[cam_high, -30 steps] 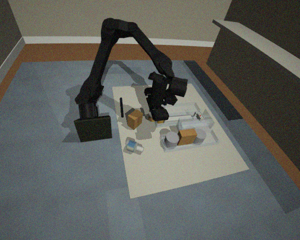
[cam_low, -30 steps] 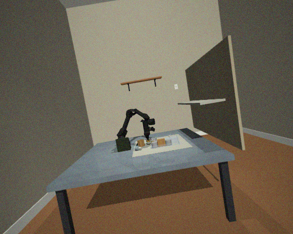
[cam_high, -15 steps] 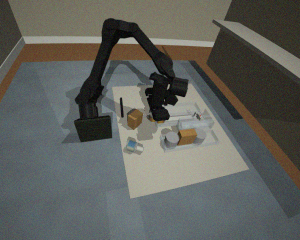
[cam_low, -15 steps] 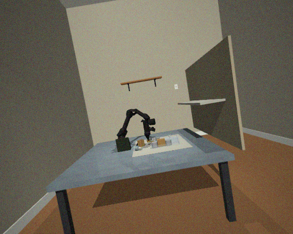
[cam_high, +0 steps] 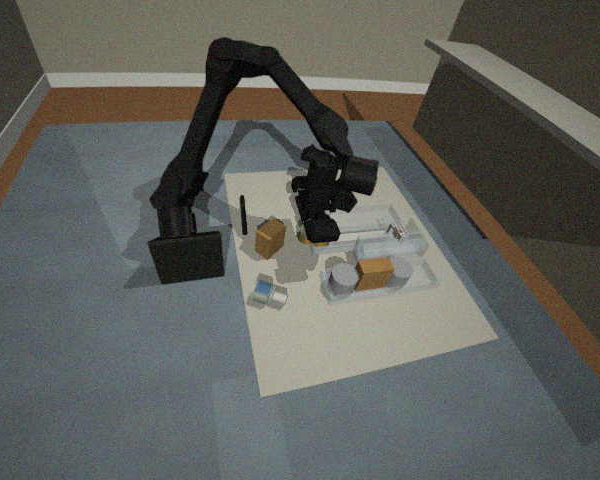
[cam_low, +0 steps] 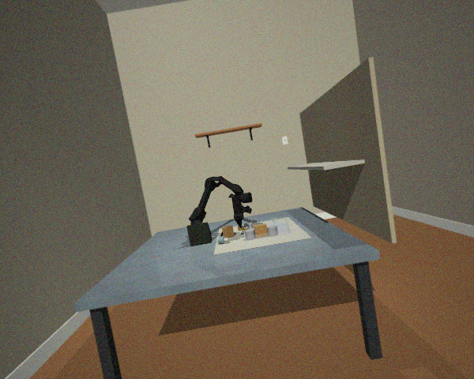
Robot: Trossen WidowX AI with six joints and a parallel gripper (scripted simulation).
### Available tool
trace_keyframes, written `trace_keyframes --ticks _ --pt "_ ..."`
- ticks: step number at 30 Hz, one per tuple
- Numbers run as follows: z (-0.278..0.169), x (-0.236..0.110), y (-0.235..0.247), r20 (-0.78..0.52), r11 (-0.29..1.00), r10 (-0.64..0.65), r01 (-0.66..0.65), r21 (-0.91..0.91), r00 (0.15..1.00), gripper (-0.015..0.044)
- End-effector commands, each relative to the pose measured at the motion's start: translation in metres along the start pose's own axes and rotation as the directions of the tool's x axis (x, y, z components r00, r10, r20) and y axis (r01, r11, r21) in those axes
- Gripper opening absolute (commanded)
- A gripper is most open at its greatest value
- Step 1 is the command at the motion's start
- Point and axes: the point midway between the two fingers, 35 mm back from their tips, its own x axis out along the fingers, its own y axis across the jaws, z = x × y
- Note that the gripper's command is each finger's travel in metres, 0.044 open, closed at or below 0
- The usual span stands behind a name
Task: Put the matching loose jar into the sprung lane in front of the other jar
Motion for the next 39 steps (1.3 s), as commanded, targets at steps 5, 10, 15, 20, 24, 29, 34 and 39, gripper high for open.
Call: trace_keyframes --ticks 5,10,15,20,24,29,34,39 --pt "0.009 -0.001 -0.001 0.012 1.0 0.0 0.0 -0.003 1.0 0.0" --pt "0.011 -0.001 -0.001 0.012 1.0 0.0 0.0 -0.004 1.0 0.0" --pt "0.013 -0.001 -0.001 0.012 1.0 0.0 0.0 -0.004 1.0 0.0" --pt "0.015 -0.001 -0.001 0.012 1.0 0.0 0.0 -0.004 1.0 0.0" --pt "0.017 -0.001 0.0 0.012 1.0 0.0 0.0 -0.004 1.0 0.0" --pt "0.019 -0.001 0.0 0.013 1.0 0.0 0.0 -0.004 1.0 0.0" --pt "0.021 -0.001 0.0 0.013 1.0 0.0 0.0 -0.004 1.0 0.0" --pt "0.023 -0.001 0.0 0.013 1.0 0.0 0.0 -0.004 1.0 0.0"
